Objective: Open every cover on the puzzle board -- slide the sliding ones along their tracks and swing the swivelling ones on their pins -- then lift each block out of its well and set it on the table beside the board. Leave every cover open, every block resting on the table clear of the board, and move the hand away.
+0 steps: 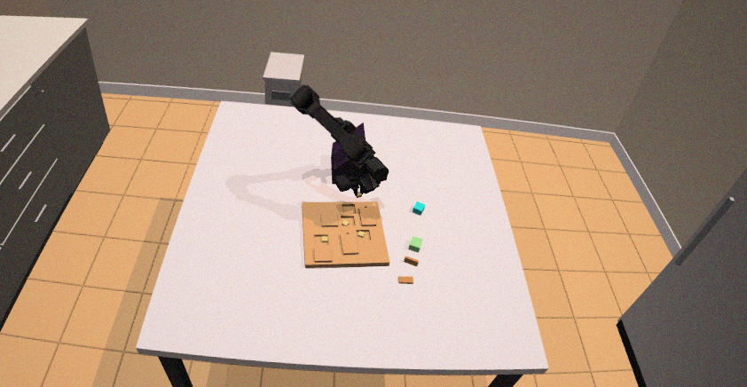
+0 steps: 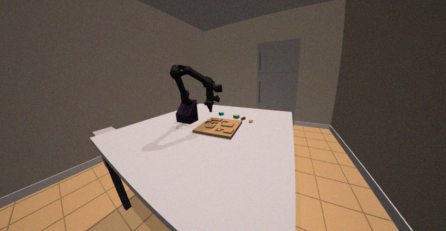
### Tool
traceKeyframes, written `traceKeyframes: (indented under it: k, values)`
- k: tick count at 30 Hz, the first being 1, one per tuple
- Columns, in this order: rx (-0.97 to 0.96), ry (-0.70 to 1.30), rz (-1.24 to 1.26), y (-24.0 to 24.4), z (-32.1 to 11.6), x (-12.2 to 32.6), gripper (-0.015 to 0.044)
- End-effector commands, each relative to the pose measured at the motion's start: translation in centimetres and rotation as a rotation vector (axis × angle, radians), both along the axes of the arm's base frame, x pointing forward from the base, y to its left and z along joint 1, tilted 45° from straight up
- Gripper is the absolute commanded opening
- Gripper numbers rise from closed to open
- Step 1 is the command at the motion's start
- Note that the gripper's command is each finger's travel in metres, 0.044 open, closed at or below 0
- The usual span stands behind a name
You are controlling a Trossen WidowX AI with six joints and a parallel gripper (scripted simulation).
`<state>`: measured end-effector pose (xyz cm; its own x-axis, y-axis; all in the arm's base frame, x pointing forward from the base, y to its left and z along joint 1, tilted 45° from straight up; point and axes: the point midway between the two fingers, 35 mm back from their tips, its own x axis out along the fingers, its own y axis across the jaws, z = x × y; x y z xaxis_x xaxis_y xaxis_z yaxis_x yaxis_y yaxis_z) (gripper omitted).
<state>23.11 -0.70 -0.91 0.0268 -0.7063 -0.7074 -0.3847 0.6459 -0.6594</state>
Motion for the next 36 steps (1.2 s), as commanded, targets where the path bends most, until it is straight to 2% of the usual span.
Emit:
traceKeyframes:
  k: [1, 36]
  values:
    - [0.008, -0.007, 0.0, 1.3, -0.7, 0.8, 0.008]
    - [0.012, -0.01, -0.002, 10.6, -9.9, 3.0, 0.008]
